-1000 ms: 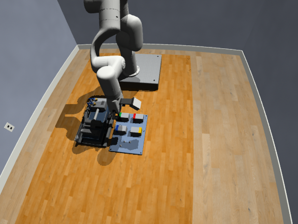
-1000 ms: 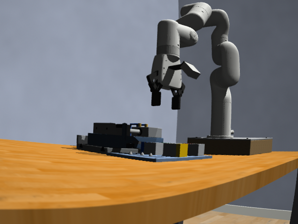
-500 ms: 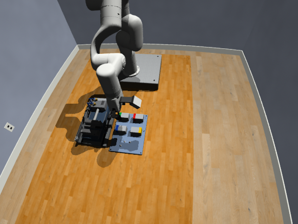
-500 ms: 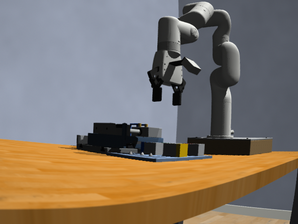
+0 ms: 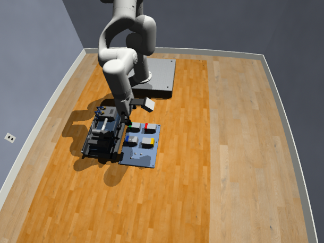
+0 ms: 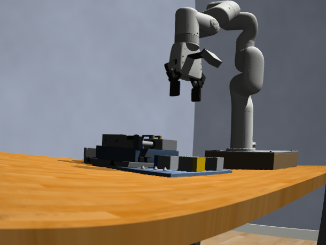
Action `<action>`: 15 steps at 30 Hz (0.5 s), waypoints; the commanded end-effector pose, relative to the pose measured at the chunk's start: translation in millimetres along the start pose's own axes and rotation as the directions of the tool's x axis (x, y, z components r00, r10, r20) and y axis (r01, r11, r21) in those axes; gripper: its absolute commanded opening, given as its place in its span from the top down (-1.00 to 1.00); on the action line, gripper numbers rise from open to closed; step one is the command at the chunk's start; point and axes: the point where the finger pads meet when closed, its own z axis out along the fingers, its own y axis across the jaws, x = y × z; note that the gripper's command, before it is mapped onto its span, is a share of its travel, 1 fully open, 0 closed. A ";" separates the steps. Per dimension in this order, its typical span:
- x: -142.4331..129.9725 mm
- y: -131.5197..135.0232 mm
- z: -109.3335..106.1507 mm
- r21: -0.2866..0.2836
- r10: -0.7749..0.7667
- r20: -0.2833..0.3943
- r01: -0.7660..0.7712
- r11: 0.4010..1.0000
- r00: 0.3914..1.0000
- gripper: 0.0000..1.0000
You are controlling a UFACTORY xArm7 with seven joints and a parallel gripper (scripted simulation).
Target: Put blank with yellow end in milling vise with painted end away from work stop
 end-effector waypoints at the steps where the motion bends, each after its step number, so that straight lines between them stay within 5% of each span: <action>1: 4.0 2.1 -21.8 -0.008 -0.001 0.001 0.001 1.000 1.000 -1.00; 6: 8.6 1.5 -46.3 -0.008 -0.001 0.001 0.001 1.000 1.000 -1.00; 15: 10.8 1.4 -57.8 -0.009 -0.001 0.001 0.001 1.000 1.000 -1.00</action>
